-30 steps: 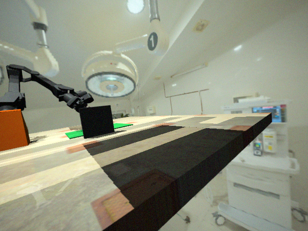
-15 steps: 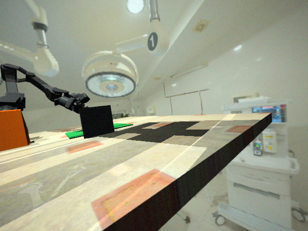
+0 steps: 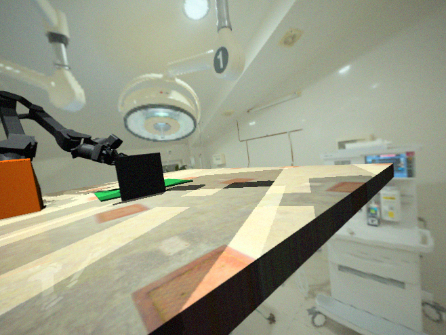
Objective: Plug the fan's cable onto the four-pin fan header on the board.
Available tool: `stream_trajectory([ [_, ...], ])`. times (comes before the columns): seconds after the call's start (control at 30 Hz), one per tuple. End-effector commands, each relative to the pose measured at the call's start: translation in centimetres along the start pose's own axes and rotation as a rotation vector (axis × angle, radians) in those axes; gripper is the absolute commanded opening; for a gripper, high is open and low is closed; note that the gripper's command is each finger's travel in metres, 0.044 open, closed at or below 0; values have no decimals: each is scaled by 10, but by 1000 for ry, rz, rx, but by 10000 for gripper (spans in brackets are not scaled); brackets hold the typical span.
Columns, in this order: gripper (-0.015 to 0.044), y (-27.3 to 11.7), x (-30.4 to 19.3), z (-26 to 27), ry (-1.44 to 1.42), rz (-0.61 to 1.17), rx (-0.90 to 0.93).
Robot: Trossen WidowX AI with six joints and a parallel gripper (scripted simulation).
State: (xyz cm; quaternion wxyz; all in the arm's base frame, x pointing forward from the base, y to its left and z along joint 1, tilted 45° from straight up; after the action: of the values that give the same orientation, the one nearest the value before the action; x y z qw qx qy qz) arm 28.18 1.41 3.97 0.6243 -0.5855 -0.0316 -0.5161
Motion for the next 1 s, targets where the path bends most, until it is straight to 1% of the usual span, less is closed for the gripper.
stream_trajectory([
  [0.0, 0, -6, 1, -1, 39, -54, 15],
  [0.57, 0, -26, 2, -4, 187, -225, 96],
  [0.97, 0, -26, 6, -4, 167, -206, 90],
])
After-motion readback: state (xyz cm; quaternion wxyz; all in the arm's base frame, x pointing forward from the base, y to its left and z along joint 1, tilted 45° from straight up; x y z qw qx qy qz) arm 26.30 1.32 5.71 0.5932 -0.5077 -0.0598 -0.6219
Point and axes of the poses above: the point midway between the two fingers, 35 mm back from their tips, its own y axis out along the fingers, its own z axis across the jaws, x = y × z, the point moved 2 cm from there along -y, back along the fingers, and after that the axes turned 8 degrees about -y, right-handed, at the moved point
